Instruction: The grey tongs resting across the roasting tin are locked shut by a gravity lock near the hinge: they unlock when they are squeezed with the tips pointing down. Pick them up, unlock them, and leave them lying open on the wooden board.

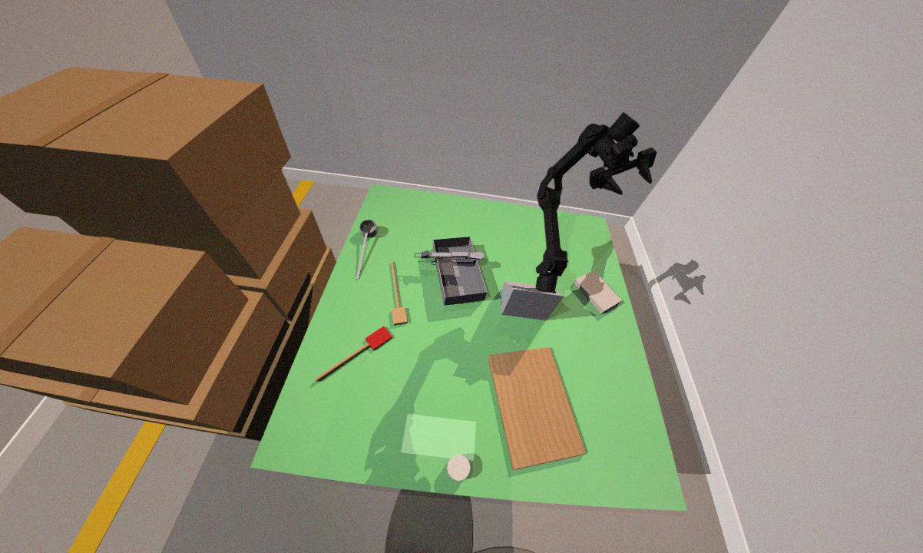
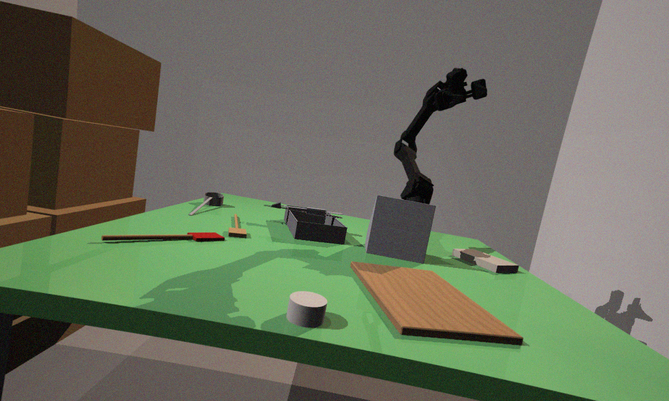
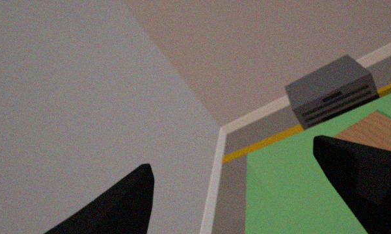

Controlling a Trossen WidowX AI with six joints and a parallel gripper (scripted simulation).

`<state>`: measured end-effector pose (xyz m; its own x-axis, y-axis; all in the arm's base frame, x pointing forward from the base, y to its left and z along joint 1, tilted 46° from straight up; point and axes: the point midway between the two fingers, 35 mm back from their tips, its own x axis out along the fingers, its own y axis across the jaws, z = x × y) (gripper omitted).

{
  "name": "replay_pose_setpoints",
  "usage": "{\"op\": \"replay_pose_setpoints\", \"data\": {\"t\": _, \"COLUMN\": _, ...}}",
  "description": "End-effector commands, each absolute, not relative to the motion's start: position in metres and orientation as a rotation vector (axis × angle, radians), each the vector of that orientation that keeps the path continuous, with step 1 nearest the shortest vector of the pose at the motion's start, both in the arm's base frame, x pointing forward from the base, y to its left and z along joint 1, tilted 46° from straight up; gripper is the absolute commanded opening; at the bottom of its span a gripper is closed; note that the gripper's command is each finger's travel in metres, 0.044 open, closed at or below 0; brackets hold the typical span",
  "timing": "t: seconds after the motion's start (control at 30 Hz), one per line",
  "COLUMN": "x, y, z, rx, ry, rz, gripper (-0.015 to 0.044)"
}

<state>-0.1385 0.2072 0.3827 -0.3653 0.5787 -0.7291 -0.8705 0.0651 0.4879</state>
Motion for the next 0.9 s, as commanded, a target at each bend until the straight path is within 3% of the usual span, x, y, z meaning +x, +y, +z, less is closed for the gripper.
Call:
{"op": "replay_pose_setpoints", "data": {"t": 0.0, "x": -0.138, "y": 0.208, "z": 0.382, "rx": -0.354, "ry": 1.155, "rz": 1.581, "gripper": 0.0374}}
{"op": "replay_pose_setpoints", "data": {"t": 0.17, "x": -0.129, "y": 0.223, "z": 0.377, "rx": -0.346, "ry": 1.126, "rz": 1.552, "gripper": 0.026}}
{"op": "replay_pose_setpoints", "data": {"t": 0.4, "x": -0.082, "y": 0.272, "z": 0.356, "rx": -0.326, "ry": 1.021, "rz": 1.36, "gripper": 0.026}}
{"op": "replay_pose_setpoints", "data": {"t": 0.63, "x": 0.009, "y": 0.324, "z": 0.318, "rx": -0.388, "ry": 0.851, "rz": 1.07, "gripper": 0.026}}
{"op": "replay_pose_setpoints", "data": {"t": 0.87, "x": 0.066, "y": 0.334, "z": 0.293, "rx": -0.424, "ry": 0.817, "rz": 0.893, "gripper": 0.026}}
